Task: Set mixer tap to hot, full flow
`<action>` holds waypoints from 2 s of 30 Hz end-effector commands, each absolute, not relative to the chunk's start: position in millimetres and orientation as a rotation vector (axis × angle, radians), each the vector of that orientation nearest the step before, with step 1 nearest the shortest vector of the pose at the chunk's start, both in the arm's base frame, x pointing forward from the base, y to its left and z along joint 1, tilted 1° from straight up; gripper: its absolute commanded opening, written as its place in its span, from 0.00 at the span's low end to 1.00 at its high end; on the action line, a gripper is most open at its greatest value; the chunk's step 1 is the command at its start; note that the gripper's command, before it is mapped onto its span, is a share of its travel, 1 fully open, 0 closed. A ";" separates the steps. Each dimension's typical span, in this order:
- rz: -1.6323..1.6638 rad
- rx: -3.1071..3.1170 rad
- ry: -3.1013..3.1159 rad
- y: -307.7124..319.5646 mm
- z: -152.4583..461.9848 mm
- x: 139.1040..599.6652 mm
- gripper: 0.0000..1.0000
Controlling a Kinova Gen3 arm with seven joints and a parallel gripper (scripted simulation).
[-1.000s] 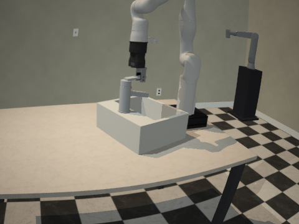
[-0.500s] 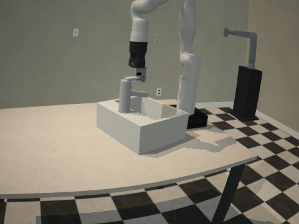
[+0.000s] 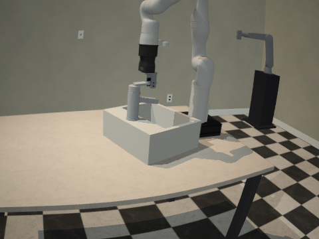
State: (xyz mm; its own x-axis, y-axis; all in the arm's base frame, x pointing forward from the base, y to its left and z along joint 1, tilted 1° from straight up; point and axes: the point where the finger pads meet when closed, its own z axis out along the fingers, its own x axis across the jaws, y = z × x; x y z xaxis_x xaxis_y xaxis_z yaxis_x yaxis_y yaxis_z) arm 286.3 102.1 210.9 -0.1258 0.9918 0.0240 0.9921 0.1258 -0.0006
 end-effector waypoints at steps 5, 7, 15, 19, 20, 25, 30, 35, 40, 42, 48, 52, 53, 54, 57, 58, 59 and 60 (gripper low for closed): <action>-0.024 -2.129 -2.287 106.3 211.4 286.2 0.00; -0.023 -2.164 -2.254 108.4 211.4 286.1 0.00; -0.022 -2.303 -2.110 117.6 211.6 286.3 0.00; -0.021 -2.336 -2.073 119.8 211.7 286.6 0.00; -0.021 -2.353 -2.054 121.0 211.7 286.7 0.00; -0.020 -2.427 -1.965 126.2 211.8 287.6 0.00; -0.019 -2.488 -1.886 130.6 211.9 288.7 0.00; -0.018 -2.526 -1.835 133.4 212.0 289.5 0.00; -0.018 -2.553 -1.797 135.4 212.0 290.3 0.00; -0.018 -2.563 -1.783 136.1 212.0 290.5 0.00; -0.017 -2.579 -1.759 137.4 212.0 291.0 0.00; -0.017 -2.581 -1.756 137.5 212.1 291.0 0.00; -0.017 -2.581 -1.756 137.5 212.1 291.0 0.00; -0.017 -2.581 -1.755 137.5 212.1 291.0 0.00; -0.017 -2.582 -1.755 137.6 212.1 291.0 0.00; -0.017 -2.582 -1.755 137.6 212.1 291.0 0.00; -0.017 -2.582 -1.755 137.6 212.1 291.0 0.00; -0.017 -2.582 -1.755 137.6 212.1 291.0 0.00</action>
